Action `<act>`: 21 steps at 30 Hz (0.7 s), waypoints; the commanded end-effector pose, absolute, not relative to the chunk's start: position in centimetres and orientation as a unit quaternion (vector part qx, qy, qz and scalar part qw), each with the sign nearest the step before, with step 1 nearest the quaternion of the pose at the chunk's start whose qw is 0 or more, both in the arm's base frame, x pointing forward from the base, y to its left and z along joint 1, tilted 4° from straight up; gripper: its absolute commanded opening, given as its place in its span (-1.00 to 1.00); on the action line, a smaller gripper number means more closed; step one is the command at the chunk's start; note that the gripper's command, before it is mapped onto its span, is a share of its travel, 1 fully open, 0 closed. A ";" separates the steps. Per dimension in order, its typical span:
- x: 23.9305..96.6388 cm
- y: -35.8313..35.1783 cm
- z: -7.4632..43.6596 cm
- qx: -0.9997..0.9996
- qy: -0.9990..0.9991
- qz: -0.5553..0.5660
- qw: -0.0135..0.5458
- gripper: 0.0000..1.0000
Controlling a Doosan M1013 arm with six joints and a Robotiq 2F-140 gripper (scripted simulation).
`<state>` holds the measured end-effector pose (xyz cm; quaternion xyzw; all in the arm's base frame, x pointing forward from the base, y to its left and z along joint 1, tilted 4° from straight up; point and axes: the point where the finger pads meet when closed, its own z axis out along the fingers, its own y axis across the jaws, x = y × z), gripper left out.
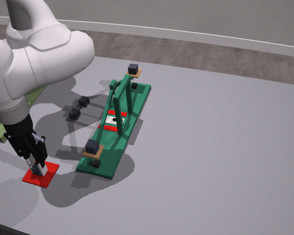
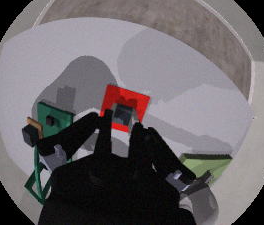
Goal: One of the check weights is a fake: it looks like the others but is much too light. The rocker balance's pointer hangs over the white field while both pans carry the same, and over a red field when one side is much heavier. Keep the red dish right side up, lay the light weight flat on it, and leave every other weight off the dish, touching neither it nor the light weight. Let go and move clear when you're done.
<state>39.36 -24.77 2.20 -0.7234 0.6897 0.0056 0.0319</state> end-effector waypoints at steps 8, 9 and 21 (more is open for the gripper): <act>39.4 -24.8 2.1 -0.723 0.690 0.006 0.032 -0.51; 39.4 -24.8 2.0 -0.723 0.690 0.006 0.032 -0.51; 39.4 -24.7 1.7 -0.723 0.690 0.006 0.032 -0.51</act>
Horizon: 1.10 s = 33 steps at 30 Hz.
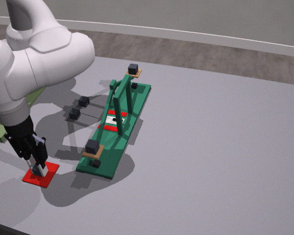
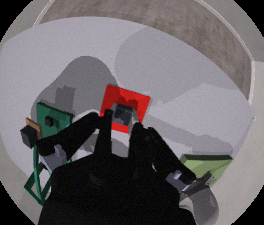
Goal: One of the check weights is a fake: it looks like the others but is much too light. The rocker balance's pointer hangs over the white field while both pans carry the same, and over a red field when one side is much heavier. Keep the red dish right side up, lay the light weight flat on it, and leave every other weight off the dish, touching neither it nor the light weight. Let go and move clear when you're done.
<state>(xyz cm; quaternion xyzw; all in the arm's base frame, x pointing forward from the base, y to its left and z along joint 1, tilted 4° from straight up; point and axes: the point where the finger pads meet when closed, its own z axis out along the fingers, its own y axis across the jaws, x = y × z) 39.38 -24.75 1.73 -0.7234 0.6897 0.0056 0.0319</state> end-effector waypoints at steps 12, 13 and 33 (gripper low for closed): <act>39.4 -24.7 1.7 -0.723 0.690 0.006 0.032 -0.51; 39.4 -24.7 1.7 -0.723 0.690 0.006 0.032 -0.51; 39.4 -24.7 1.7 -0.723 0.690 0.006 0.032 -0.47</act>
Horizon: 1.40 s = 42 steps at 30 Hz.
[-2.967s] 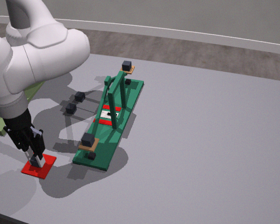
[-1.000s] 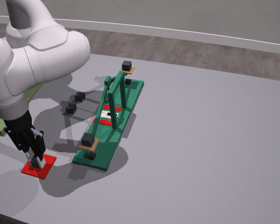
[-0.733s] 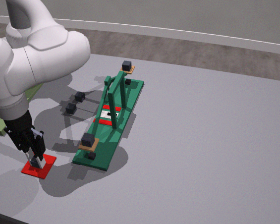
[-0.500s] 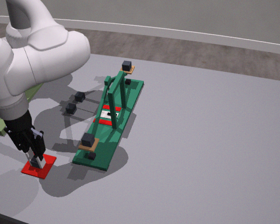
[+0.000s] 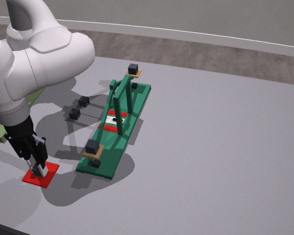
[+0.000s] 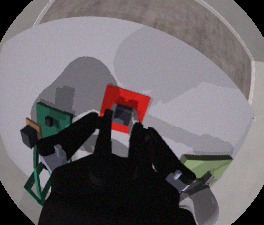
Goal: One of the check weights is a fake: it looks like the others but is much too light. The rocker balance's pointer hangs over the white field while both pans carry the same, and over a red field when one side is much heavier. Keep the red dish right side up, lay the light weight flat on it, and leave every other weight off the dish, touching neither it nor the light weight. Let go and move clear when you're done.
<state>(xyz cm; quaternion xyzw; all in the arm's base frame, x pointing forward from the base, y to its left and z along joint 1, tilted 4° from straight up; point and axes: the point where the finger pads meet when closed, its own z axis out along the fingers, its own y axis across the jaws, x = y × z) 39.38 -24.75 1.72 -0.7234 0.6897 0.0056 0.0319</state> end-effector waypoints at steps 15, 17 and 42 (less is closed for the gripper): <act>39.4 -24.7 1.7 -0.723 0.690 0.006 0.032 -0.30; 39.4 -24.7 1.7 -0.723 0.690 0.006 0.032 -0.30; 39.2 -25.0 6.5 -0.723 0.690 0.006 0.032 -0.30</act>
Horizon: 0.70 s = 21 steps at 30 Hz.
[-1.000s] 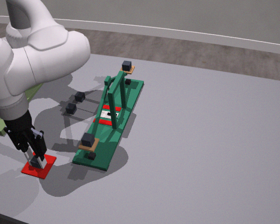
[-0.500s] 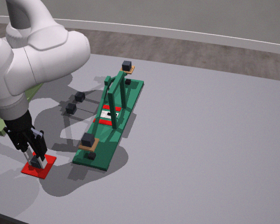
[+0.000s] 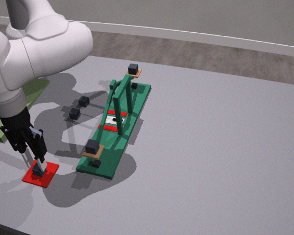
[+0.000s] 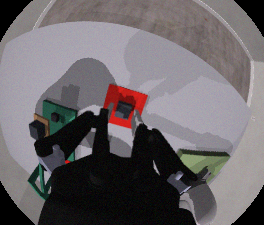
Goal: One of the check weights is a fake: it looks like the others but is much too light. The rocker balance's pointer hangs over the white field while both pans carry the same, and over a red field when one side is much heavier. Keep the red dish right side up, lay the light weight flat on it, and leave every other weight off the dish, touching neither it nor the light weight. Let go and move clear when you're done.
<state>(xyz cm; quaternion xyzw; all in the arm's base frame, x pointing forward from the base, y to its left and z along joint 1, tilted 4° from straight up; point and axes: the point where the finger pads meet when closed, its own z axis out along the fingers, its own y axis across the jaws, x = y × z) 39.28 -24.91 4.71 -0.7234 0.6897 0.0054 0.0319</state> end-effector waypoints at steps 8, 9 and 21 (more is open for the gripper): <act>39.1 -25.2 10.1 -0.723 0.690 0.006 0.032 -0.30; 39.1 -25.2 10.3 -0.723 0.690 0.006 0.032 -0.30; 39.1 -25.2 10.7 -0.723 0.690 0.006 0.032 1.00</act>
